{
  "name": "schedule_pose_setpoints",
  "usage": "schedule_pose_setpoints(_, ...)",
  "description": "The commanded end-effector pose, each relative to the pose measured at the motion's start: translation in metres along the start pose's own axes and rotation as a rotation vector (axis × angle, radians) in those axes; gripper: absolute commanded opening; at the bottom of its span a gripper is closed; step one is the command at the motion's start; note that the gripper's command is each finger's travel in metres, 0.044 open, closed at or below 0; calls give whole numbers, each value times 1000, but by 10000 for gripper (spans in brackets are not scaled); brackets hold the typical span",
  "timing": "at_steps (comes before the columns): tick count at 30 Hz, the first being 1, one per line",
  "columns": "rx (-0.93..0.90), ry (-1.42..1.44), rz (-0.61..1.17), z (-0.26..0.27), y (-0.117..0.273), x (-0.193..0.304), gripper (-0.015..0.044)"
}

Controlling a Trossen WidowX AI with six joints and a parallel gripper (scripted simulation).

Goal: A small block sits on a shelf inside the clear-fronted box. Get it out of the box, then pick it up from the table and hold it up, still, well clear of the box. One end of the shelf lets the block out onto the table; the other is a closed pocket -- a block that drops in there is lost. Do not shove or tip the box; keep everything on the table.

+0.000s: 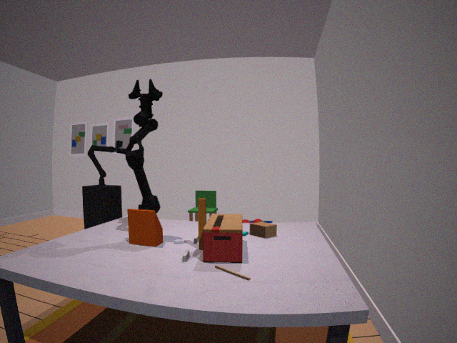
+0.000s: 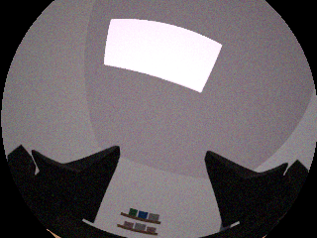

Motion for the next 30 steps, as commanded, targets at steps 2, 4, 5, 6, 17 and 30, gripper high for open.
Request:
schedule_pose_setpoints(2, 12, 34, -22, -3, 3, -7, 400)
schedule_pose_setpoints(4, 49, 128, -82, -10, 13, -24, 400)
schedule_pose_setpoints(5, 71, 180, -114, -13, 18, -34, 400)
schedule_pose_setpoints(6, 93, 233, -145, -17, 24, -44, 400)
schedule_pose_setpoints(17, 423, 883, -465, -29, 108, -149, 400)
schedule_pose_setpoints(30, 995, 1549, -679, 14, 220, -239, 400)
Point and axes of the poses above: the point midway between the two fingers, 35 mm back from their tips, its own y axis back along the fingers, its own z axis across the jaws, x = y × z, the point moved 8 cm from there along y, back along the fingers, and after that the axes turned 14 degrees about -y, right-handed, at the moved point
